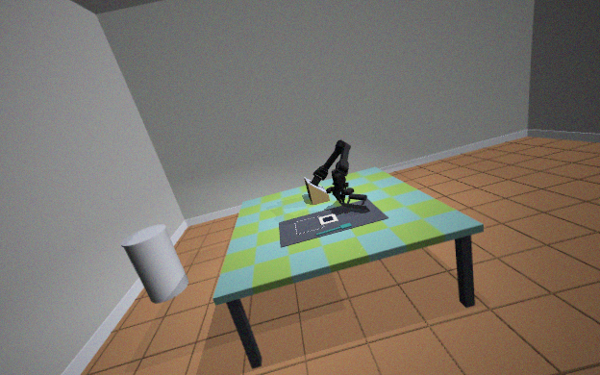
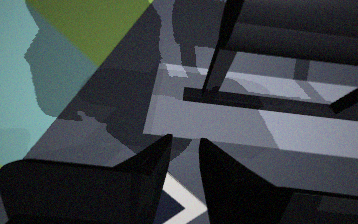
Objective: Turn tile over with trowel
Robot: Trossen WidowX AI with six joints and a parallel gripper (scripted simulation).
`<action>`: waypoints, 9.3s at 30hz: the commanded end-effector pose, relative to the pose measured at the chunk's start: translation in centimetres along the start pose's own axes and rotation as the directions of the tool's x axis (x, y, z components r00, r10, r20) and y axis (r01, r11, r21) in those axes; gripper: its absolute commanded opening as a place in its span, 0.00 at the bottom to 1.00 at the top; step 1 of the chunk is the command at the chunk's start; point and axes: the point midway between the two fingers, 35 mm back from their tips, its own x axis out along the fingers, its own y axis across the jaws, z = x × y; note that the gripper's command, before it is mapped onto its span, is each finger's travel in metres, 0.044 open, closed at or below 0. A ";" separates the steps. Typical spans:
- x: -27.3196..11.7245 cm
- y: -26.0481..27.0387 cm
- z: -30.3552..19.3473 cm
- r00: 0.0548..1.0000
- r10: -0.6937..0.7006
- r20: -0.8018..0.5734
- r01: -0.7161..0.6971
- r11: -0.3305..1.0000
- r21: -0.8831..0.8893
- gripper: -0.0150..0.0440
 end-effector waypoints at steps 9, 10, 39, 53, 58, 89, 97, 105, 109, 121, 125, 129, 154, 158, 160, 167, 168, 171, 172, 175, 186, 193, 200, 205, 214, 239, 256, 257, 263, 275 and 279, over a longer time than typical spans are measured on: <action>-2.5 0.1 0.7 1.000 0.007 0.007 -0.007 1.000 -0.001 0.42; -2.8 0.1 0.8 1.000 0.008 0.007 -0.008 1.000 -0.001 0.42; -2.7 0.3 0.8 1.000 0.013 0.008 -0.013 1.000 0.006 0.30; -2.7 0.3 0.8 1.000 0.013 0.008 -0.013 1.000 0.006 0.25; -2.7 0.3 0.8 1.000 0.013 0.008 -0.013 1.000 0.006 0.42; -2.7 0.3 0.8 1.000 0.012 0.008 -0.013 1.000 0.006 0.30; -2.7 0.3 0.8 1.000 0.012 0.008 -0.013 1.000 0.006 0.25; -2.7 0.3 0.8 1.000 0.012 0.008 -0.013 1.000 0.006 0.34; -2.7 0.3 0.8 1.000 0.012 0.008 -0.013 1.000 0.012 0.51; -3.2 -1.6 0.8 1.000 0.011 0.007 -0.013 0.919 0.393 0.71; -3.4 -2.2 0.9 1.000 0.011 0.006 -0.012 0.856 0.517 0.71; -3.6 -2.9 0.9 1.000 0.010 0.006 -0.012 0.777 0.630 0.71; -4.7 -6.7 1.6 1.000 0.006 0.006 -0.006 0.023 1.000 0.71; -4.8 -7.1 1.7 1.000 0.006 0.006 -0.005 -0.063 0.998 0.71; -4.8 -7.1 1.7 1.000 0.006 0.006 -0.005 -0.063 0.998 0.71; -4.1 -7.1 1.6 1.000 0.006 0.006 -0.005 -0.063 0.998 0.71; -4.0 -7.1 1.6 1.000 0.006 0.006 -0.005 -0.063 0.998 0.71; -3.5 -7.1 1.6 1.000 0.006 0.006 -0.005 -0.063 0.998 0.71; -3.3 -7.1 1.6 1.000 0.006 0.006 -0.005 -0.063 0.998 0.71; -2.8 -7.2 1.6 1.000 0.006 0.006 -0.005 -0.063 0.998 0.71; -1.1 -7.1 1.7 1.000 0.005 0.007 -0.006 -0.063 0.998 0.71; -0.4 -7.1 1.7 1.000 0.004 0.007 -0.007 -0.063 0.998 0.67; -0.4 -7.1 1.7 1.000 0.004 0.007 -0.007 -0.063 0.998 0.47; -0.4 -7.1 1.7 1.000 0.004 0.007 -0.007 -0.063 0.998 0.47; -0.4 -7.1 1.7 1.000 0.004 0.007 -0.007 -0.063 0.998 0.47; -0.4 -7.1 1.7 1.000 0.004 0.007 -0.009 0.450 0.893 0.47; -0.4 -7.1 1.7 1.000 0.004 0.007 -0.009 0.486 0.874 0.71; -0.4 -7.1 1.7 1.000 0.004 0.007 -0.009 0.486 0.874 0.71; -0.4 -7.1 1.7 1.000 0.004 0.007 -0.009 0.486 0.874 0.71; -4.6 -6.9 1.9 1.000 0.004 0.008 -0.009 0.485 0.874 0.71; -4.8 -6.9 1.9 1.000 0.004 0.008 -0.009 0.485 0.874 0.71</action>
